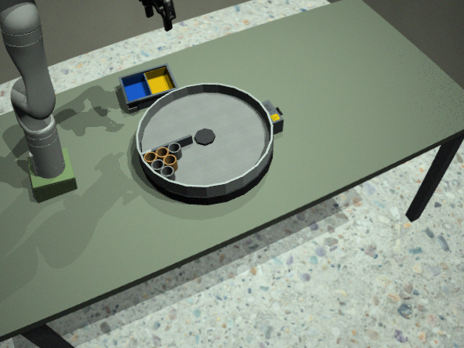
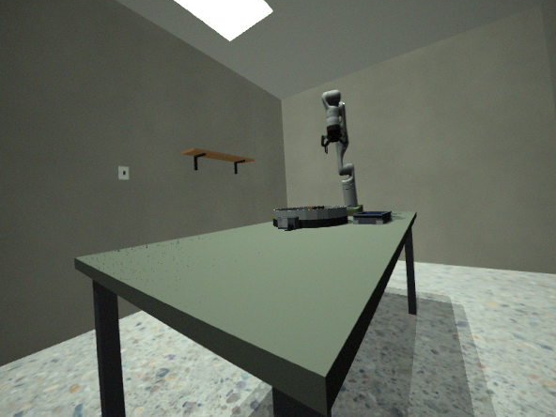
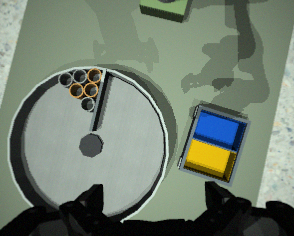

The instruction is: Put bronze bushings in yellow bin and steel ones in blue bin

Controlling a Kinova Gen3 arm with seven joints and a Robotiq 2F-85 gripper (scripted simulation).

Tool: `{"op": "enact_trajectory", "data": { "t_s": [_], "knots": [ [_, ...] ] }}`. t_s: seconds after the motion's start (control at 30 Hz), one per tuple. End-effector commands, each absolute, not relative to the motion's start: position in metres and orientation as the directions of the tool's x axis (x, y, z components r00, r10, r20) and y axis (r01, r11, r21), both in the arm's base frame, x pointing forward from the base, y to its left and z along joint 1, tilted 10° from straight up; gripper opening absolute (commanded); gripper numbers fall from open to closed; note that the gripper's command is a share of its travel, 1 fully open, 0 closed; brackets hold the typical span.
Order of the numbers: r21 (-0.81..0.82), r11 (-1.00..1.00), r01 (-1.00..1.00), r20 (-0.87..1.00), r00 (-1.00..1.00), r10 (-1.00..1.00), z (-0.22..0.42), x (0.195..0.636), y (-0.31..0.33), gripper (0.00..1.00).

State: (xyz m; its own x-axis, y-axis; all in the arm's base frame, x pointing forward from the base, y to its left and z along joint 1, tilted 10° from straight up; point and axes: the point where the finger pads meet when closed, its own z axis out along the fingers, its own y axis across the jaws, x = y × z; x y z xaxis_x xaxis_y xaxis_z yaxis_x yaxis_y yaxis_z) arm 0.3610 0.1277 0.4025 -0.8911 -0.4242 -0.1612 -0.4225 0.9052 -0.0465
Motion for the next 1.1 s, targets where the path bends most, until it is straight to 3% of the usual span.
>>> {"op": "enact_trajectory", "data": {
  "t_s": [0.0, 0.37, 0.4, 0.57, 0.73, 0.87, 1.07],
  "knots": [
    [-0.046, 0.905, -0.422, -0.163, -0.891, -0.424, 0.403, 0.361, 0.128, 1.0],
    [-0.046, 0.905, -0.422, -0.163, -0.891, -0.424, 0.403, 0.361, 0.128, 1.0],
    [-0.035, 0.933, -0.359, -0.166, -0.918, -0.36, 0.398, 0.361, 0.123, 0.19],
    [0.012, 0.996, -0.092, -0.169, -0.982, -0.089, 0.376, 0.362, 0.105, 0.19],
    [0.012, 0.996, -0.092, -0.169, -0.982, -0.089, 0.376, 0.362, 0.105, 0.19],
    [0.057, 0.983, 0.176, -0.16, -0.97, 0.183, 0.354, 0.363, 0.087, 0.19],
    [0.079, 0.946, 0.315, -0.15, -0.934, 0.324, 0.342, 0.364, 0.078, 0.19]
  ]
}}
